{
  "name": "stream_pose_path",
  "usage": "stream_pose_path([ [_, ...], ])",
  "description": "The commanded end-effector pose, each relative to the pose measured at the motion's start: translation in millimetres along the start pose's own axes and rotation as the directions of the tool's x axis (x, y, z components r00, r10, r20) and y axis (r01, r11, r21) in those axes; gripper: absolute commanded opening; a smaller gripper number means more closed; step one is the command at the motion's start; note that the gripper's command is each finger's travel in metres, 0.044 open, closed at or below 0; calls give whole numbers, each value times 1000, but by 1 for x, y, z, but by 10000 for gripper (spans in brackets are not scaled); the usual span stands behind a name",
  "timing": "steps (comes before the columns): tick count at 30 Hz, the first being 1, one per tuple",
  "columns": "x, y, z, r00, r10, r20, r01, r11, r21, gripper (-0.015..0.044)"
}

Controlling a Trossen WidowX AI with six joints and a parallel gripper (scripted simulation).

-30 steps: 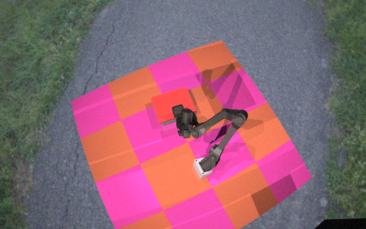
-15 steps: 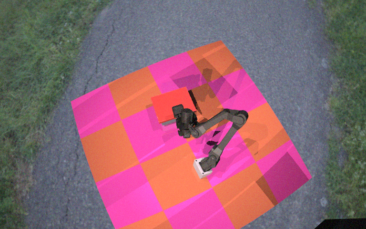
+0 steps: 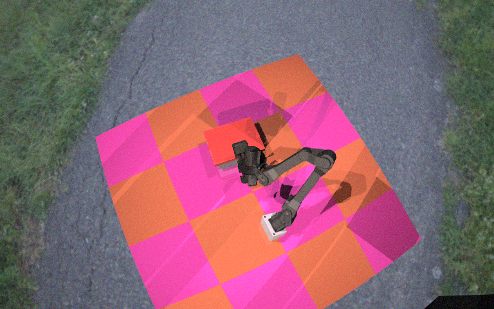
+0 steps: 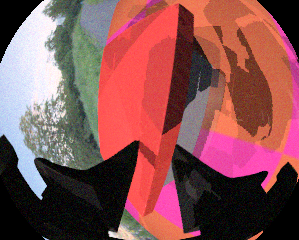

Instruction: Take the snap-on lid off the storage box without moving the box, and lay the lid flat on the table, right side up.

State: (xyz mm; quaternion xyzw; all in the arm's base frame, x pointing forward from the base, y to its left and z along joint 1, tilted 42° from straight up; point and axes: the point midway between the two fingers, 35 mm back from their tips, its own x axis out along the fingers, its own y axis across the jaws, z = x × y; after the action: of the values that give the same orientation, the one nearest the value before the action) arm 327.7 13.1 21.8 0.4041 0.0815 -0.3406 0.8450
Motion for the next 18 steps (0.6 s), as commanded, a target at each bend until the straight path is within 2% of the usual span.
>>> stream_pose_path([
  [1,-2,2,0,1000,5,1,-5,1000,3,0],
  [18,-4,5,0,1000,5,1,-5,1000,3,0],
])
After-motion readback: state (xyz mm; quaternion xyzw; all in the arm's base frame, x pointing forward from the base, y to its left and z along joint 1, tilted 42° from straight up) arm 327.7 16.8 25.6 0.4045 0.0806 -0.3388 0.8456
